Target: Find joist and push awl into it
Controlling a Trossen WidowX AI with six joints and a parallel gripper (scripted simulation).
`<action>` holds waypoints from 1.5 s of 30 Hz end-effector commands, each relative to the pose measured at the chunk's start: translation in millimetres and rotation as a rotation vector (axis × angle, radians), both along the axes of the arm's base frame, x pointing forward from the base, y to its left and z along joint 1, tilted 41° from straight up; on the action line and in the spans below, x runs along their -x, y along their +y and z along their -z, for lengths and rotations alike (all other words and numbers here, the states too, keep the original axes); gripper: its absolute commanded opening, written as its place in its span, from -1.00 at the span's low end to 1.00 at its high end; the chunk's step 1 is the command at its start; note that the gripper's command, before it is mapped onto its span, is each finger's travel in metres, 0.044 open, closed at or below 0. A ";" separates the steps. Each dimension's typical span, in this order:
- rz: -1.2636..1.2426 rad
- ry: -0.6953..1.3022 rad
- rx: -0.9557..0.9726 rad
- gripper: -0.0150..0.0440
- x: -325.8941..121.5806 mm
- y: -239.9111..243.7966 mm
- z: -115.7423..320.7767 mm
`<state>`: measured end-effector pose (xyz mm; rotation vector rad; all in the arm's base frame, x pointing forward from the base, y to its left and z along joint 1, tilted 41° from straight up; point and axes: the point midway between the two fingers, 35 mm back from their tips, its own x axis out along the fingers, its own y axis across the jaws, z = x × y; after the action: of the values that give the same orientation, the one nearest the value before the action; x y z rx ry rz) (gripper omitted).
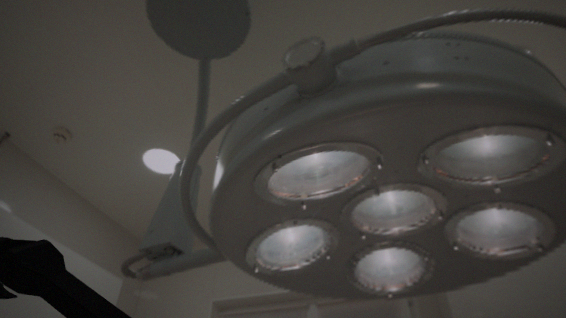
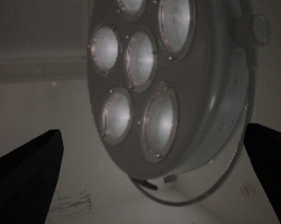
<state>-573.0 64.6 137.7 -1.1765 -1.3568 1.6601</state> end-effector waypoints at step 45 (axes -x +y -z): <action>-1.290 0.253 0.740 1.00 -307.2 -490.1 -187.2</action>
<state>-279.2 -423.5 299.9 -0.3110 -1.5561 3.1549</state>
